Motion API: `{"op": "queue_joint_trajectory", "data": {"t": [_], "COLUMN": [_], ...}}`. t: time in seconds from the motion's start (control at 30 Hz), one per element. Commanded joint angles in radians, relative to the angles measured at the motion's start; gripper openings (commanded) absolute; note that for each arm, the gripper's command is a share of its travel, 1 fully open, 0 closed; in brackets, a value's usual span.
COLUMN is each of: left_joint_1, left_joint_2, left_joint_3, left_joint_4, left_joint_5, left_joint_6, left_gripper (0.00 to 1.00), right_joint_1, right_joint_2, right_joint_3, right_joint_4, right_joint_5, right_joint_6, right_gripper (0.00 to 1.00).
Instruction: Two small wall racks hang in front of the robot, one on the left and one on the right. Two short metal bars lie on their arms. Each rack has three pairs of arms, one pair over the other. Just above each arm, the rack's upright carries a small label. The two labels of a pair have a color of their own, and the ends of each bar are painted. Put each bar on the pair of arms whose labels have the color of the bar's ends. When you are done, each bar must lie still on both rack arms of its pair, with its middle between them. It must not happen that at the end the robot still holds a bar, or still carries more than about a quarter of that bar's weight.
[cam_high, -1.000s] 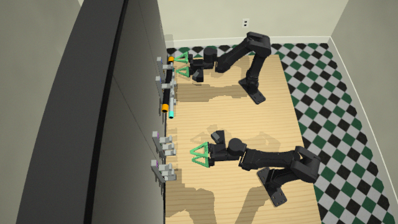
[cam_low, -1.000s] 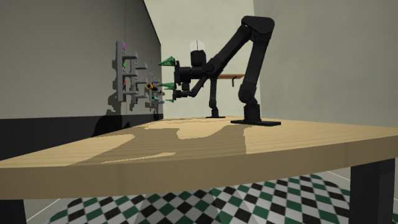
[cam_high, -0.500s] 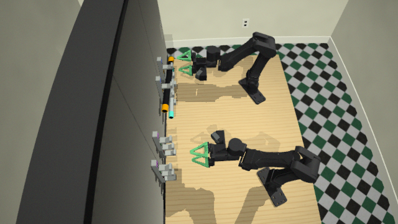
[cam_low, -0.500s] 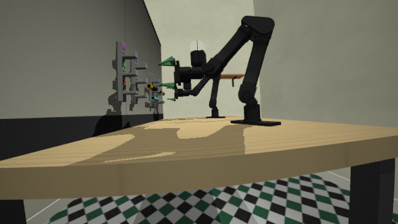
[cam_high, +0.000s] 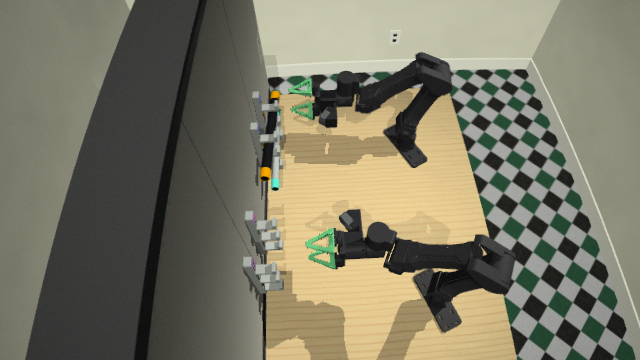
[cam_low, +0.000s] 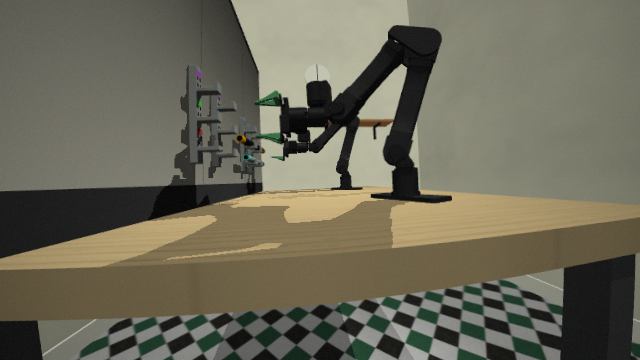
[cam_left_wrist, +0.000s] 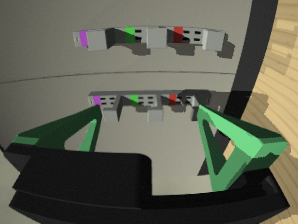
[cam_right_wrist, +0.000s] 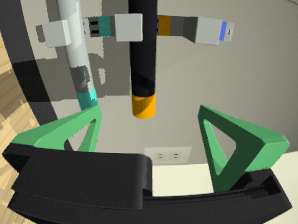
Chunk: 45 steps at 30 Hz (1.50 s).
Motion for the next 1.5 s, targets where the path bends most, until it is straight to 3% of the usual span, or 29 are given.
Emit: {"op": "queue_joint_trajectory", "data": {"t": [0.0, 1.47], "left_joint_1": [0.008, 0.008], "left_joint_2": [-0.027, -0.027], "left_joint_3": [-0.007, -0.007], "left_joint_4": [-0.001, -0.001], "left_joint_5": [0.004, 0.005], "left_joint_6": [-0.001, -0.001], "left_gripper": [1.00, 1.00], "right_joint_1": [0.022, 0.348], "right_joint_2": [-0.038, -0.138], "right_joint_3": [-0.023, -0.073], "right_joint_4": [-0.033, -0.083], "right_joint_5": [0.021, 0.346], "right_joint_6": [0.010, 0.009], "right_gripper": [1.00, 1.00]}}
